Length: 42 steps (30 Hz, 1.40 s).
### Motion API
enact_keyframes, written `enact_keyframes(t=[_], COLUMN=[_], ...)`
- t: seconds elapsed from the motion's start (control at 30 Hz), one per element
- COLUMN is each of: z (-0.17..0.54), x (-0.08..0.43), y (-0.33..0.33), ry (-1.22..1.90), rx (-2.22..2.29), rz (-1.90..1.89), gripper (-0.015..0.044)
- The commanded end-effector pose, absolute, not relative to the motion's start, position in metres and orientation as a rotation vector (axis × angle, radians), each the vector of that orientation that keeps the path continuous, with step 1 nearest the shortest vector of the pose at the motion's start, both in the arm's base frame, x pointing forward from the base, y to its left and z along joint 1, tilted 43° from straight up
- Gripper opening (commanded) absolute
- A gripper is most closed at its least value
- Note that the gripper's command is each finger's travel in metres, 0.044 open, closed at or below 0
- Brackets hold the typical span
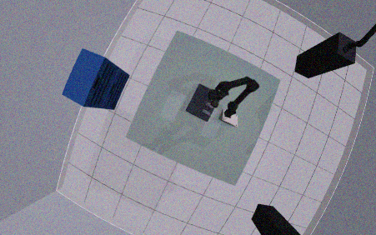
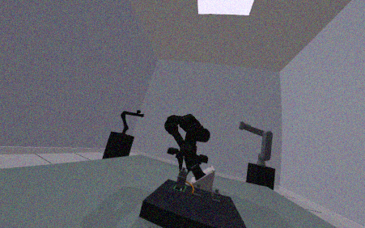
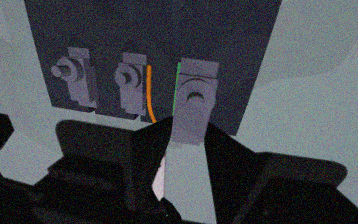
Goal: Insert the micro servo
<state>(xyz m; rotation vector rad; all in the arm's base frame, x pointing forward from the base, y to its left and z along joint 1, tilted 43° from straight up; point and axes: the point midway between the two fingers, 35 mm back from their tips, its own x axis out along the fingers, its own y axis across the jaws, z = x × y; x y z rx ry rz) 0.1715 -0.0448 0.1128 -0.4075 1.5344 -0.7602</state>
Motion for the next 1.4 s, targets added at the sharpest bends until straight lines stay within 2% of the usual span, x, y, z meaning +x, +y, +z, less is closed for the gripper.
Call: enact_keyframes(t=[0.0, 1.37], z=[0.111, 0.097], x=[0.172, 0.170], y=[-0.047, -0.060], ry=[1.530, 1.529], rx=[-0.416, -0.416], rz=[-0.757, -0.758], gripper=[0.0000, 0.0000])
